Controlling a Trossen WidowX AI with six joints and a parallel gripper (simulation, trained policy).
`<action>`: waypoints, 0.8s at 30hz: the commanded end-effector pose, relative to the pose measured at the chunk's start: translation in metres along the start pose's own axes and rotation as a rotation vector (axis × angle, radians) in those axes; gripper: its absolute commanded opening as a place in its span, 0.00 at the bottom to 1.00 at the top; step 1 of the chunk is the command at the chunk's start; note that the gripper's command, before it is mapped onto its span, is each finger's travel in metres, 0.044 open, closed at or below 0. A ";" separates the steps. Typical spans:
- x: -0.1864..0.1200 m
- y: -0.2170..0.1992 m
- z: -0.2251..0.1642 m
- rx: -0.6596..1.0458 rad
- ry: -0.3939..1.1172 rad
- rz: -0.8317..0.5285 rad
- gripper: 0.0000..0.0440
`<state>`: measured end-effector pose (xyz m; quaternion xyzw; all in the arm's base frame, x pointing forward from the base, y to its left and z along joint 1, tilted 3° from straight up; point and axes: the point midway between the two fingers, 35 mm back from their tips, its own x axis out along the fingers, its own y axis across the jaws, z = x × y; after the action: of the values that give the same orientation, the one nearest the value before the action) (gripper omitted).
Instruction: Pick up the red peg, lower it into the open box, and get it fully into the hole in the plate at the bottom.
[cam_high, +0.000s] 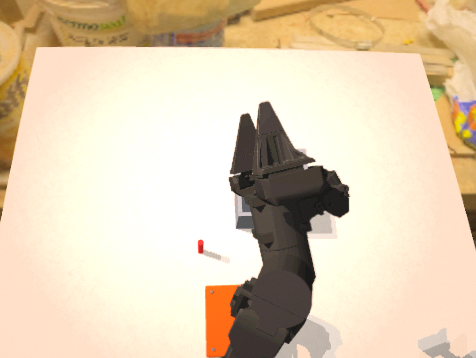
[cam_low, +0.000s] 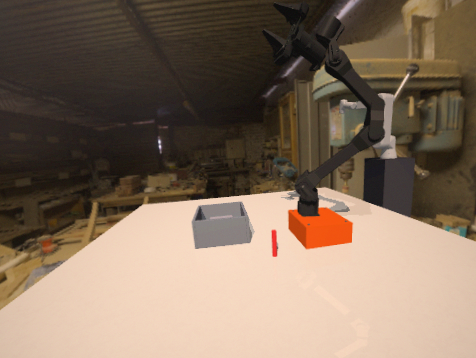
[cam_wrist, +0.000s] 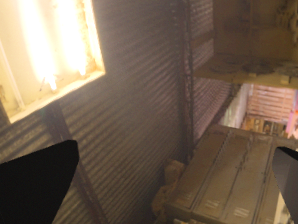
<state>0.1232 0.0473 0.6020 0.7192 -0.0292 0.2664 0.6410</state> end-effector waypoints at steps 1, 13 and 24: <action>0.012 -0.029 0.021 0.060 -0.042 -0.085 1.00; 0.035 -0.145 0.069 0.254 -0.167 -0.435 1.00; 0.025 -0.253 0.076 0.339 -0.233 -0.807 1.00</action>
<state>0.2637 0.0253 0.4015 0.8008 0.2013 -0.0559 0.5613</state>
